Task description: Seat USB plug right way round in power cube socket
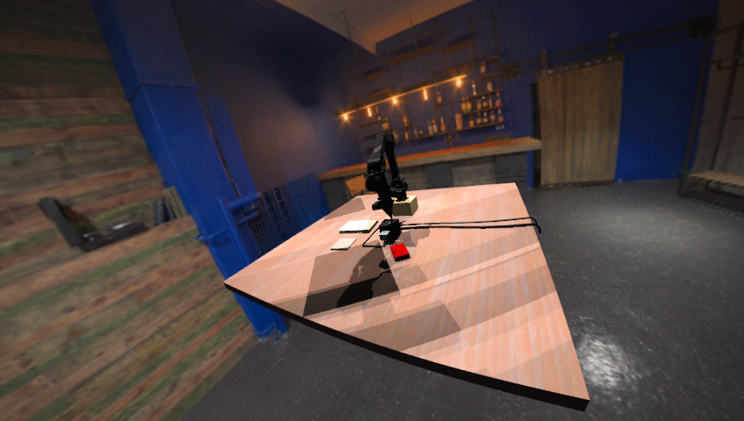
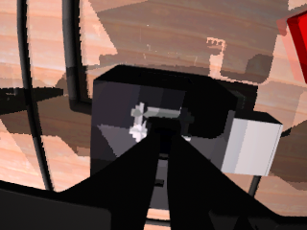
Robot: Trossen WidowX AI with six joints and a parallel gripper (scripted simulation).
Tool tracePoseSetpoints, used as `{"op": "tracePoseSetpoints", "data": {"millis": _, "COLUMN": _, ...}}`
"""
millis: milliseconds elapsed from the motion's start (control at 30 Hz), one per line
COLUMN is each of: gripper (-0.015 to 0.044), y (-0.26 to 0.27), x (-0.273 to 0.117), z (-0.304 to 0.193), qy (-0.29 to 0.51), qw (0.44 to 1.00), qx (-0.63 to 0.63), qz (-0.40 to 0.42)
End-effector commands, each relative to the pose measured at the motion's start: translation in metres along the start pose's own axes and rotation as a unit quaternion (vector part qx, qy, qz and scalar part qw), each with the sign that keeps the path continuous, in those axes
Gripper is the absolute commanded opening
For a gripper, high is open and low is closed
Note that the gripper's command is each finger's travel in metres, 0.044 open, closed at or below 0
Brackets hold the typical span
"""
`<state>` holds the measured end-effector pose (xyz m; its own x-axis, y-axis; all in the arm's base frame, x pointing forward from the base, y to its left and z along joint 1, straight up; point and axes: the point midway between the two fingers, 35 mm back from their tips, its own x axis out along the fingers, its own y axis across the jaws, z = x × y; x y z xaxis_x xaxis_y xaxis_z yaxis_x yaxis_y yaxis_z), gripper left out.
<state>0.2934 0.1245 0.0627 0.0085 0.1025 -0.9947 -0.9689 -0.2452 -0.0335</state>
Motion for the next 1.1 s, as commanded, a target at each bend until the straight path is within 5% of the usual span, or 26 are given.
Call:
{"op": "tracePoseSetpoints", "data": {"millis": 0, "gripper": 0.0, "y": 0.0002, "x": 0.0021, "z": 0.0002, "qy": -0.001, "qw": 1.0, "qx": -0.001, "qz": 0.001}}
{"op": "tracePoseSetpoints", "data": {"millis": 567, "gripper": 0.0, "y": 0.0002, "x": 0.0021, "z": 0.0002, "qy": -0.001, "qw": 1.0, "qx": -0.001, "qz": 0.001}}
{"op": "tracePoseSetpoints", "data": {"millis": 700, "gripper": 0.0095, "y": -0.0003, "x": 0.0001, "z": 0.0, "qy": 0.0, "qw": 1.0, "qx": 0.0, "qz": -0.001}}
{"op": "tracePoseSetpoints", "data": {"millis": 1067, "gripper": 0.0095, "y": -0.0003, "x": 0.0001, "z": 0.0, "qy": 0.0, "qw": 1.0, "qx": 0.0, "qz": -0.001}}
